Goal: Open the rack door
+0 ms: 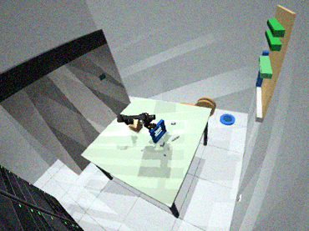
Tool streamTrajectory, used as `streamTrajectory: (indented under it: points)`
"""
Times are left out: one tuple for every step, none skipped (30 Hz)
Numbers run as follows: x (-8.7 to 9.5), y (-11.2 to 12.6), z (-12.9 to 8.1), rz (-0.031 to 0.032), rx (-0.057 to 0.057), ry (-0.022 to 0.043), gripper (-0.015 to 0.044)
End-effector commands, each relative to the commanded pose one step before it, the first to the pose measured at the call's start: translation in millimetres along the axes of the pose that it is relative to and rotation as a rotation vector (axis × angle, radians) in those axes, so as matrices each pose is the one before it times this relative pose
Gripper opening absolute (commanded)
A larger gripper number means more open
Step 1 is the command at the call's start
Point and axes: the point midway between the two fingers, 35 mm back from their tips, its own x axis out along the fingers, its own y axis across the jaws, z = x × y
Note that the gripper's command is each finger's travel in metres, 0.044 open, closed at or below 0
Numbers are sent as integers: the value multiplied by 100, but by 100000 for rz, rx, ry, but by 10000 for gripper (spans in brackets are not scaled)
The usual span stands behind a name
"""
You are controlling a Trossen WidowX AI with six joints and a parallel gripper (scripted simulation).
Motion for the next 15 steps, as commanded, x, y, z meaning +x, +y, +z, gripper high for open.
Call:
streamTrajectory:
  points:
    - [-3,135,119,-39,4439,-62,25]
    - [-1,66,48,2,1968,-4,25]
    - [-1,67,47,2,1968,-4,25]
    - [-1,69,46,2,1970,-4,25]
    - [-1,70,44,2,1971,-4,25]
    - [0,71,42,2,1971,-3,25]
    - [0,72,41,2,1897,-3,25]
    - [0,73,39,2,1898,-3,25]
    - [0,74,38,2,1898,-3,25]
    - [0,81,41,3,1868,-3,25]
    - [0,82,40,3,1874,-3,25]
    - [0,83,38,3,1874,-2,25]
    - [0,95,46,3,1816,-4,25]
    - [0,97,44,3,1823,-3,25]
    - [0,97,42,3,1823,-3,25]
